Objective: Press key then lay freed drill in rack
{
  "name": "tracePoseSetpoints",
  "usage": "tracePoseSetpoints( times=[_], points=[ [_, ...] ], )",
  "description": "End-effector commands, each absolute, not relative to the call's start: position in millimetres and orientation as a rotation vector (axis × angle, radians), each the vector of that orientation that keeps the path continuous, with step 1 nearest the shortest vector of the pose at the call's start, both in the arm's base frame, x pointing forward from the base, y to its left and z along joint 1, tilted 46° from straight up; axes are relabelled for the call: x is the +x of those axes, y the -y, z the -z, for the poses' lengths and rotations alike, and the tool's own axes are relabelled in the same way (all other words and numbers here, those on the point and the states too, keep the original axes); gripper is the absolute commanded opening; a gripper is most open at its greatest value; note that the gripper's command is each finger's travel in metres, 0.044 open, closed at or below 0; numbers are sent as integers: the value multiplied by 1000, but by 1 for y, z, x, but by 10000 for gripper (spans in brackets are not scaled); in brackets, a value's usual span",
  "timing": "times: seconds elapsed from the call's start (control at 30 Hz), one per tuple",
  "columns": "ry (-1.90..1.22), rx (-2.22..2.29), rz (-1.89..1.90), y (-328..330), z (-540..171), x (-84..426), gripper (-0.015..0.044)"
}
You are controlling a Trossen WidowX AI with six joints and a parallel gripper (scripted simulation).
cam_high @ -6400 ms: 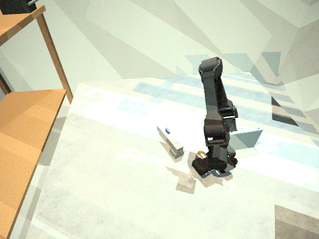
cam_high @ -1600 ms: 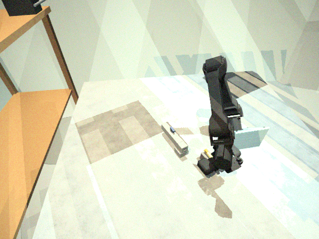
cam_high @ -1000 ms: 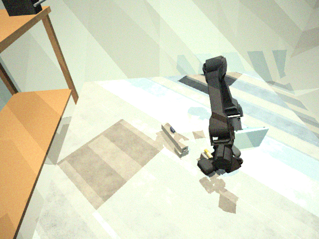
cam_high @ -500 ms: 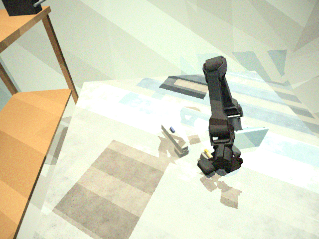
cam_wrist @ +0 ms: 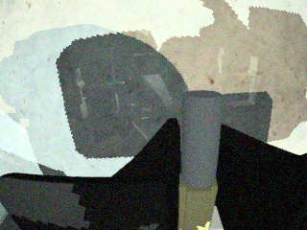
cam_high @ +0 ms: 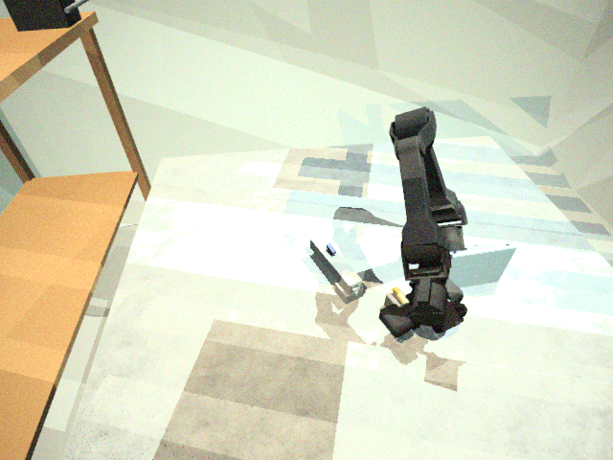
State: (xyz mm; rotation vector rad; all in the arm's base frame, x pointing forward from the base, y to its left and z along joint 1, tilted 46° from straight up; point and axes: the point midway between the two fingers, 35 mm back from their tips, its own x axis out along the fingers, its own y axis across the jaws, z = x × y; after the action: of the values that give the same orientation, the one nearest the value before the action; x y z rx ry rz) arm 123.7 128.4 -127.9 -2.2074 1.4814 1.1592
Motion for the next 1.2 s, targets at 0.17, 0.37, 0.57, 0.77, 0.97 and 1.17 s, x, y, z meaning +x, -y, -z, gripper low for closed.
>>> tracePoseSetpoints(
  times=[0.17, 0.37, 0.57, 0.77, 0.97, 1.17],
  points=[
    [-1494, -2225, -1140, -121, 126, 127, 0],
    [-1494, -2225, -1140, -121, 126, 127, 0],
    [-1494, -2225, -1140, -121, 126, 127, 0],
    [-1494, -2225, -1140, -121, 126, 127, 0],
    [-1481, -2207, -1159, -128, 128, 124, 26],
    [-1481, -2207, -1159, -128, 128, 124, 184]
  ],
)
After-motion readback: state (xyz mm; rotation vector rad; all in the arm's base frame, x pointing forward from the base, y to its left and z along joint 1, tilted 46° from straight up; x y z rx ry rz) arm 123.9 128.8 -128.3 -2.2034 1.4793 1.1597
